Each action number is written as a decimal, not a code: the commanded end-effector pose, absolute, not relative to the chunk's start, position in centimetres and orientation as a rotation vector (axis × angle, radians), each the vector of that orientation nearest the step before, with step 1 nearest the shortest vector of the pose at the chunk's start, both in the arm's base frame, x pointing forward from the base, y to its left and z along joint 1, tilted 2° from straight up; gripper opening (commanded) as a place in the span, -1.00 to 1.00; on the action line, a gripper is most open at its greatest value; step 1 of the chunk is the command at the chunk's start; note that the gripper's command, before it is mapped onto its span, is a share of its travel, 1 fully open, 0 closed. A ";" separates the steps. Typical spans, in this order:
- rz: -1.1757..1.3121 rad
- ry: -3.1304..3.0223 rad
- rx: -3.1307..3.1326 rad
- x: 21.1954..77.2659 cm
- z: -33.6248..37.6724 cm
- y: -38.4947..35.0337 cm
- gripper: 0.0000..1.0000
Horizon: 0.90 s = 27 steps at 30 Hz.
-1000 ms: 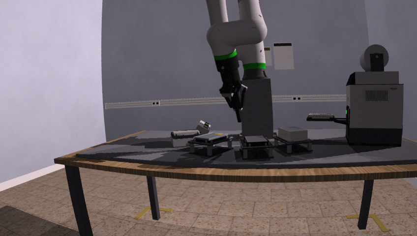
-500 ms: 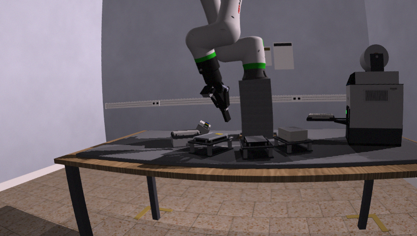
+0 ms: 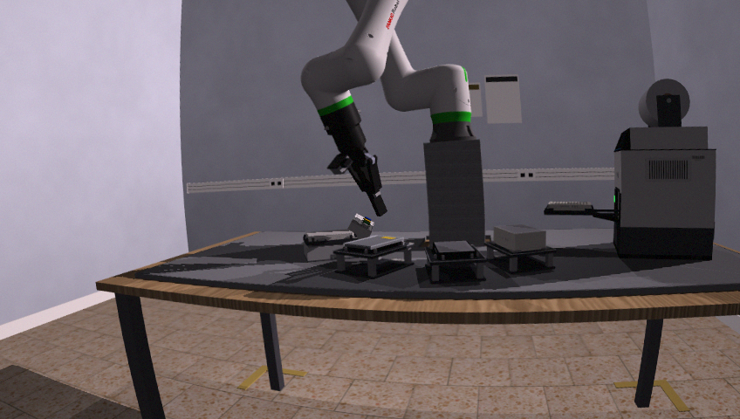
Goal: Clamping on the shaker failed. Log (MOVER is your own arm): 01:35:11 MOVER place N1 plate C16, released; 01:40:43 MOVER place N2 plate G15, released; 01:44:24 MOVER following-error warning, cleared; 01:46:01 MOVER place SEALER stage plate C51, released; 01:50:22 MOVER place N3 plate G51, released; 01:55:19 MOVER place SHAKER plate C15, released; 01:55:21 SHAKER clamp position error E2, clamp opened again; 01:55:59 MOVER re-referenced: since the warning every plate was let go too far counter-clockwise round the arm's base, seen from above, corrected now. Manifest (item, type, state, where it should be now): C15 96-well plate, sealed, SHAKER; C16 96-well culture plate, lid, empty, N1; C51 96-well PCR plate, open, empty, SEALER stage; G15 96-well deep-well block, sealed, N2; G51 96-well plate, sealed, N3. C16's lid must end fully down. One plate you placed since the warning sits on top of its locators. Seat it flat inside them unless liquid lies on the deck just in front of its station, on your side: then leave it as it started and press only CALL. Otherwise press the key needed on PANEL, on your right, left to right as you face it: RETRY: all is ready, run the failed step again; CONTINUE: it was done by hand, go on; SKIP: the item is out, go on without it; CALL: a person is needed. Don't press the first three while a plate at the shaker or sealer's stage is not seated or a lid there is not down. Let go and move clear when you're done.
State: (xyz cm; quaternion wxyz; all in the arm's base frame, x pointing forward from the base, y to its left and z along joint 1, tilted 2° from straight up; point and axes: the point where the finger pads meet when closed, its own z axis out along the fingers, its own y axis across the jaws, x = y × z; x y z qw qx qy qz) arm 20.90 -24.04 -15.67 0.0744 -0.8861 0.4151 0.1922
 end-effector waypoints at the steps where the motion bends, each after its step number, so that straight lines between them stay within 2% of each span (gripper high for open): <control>1: 0.575 1.246 -2.658 20.6 -15.6 -25.1 -0.80; 5: 0.575 1.246 -2.658 20.6 -15.6 -25.1 -0.80; 27: 0.489 1.710 -2.310 10.8 -15.5 -27.1 -0.80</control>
